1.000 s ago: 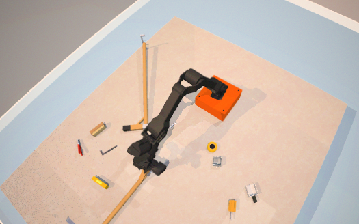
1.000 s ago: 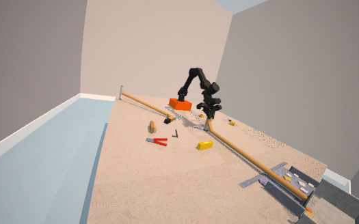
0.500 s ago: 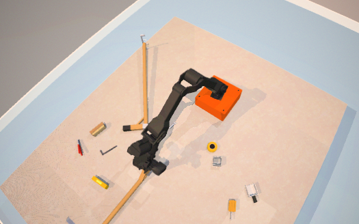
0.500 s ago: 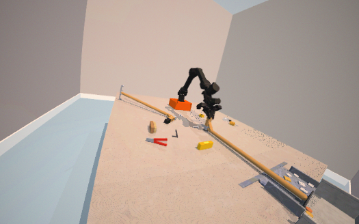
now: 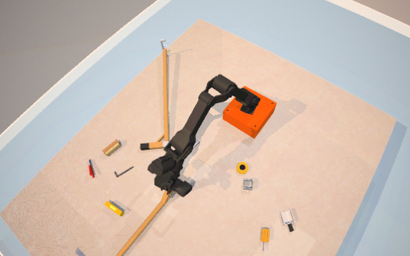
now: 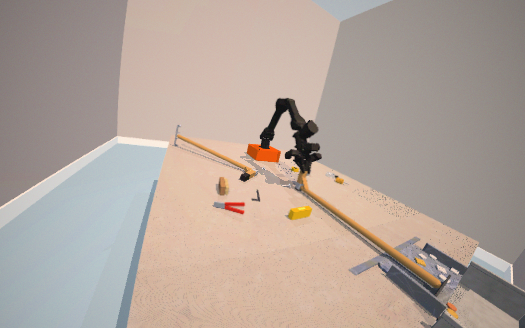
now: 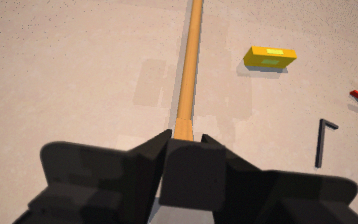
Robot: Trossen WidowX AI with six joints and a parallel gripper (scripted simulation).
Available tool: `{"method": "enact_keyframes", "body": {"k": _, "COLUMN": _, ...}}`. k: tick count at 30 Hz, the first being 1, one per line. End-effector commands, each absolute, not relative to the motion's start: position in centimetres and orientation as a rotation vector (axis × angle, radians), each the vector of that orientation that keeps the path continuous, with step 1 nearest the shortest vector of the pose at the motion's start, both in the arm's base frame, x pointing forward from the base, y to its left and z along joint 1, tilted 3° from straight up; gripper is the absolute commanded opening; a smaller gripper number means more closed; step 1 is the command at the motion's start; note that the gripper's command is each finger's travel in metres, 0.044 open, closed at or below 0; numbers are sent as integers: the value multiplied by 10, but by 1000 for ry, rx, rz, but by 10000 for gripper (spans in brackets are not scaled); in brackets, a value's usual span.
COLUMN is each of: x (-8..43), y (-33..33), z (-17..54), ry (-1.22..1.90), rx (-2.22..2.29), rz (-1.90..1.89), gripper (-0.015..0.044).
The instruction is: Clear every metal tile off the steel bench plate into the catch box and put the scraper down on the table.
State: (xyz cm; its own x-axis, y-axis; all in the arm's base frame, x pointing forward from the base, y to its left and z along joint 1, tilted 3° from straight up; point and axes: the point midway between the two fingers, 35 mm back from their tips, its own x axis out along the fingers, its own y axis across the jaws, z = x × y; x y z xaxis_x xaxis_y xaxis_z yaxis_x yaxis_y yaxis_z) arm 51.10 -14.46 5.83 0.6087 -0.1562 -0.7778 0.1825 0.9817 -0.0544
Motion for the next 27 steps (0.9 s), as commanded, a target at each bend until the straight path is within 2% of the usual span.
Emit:
{"method": "enact_keyframes", "body": {"k": 1, "x": 506, "y": -144, "z": 67, "ry": 879, "rx": 28, "rz": -194, "gripper": 0}}
{"method": "enact_keyframes", "body": {"k": 27, "x": 470, "y": -139, "z": 71, "ry": 879, "rx": 28, "rz": -194, "gripper": 0}}
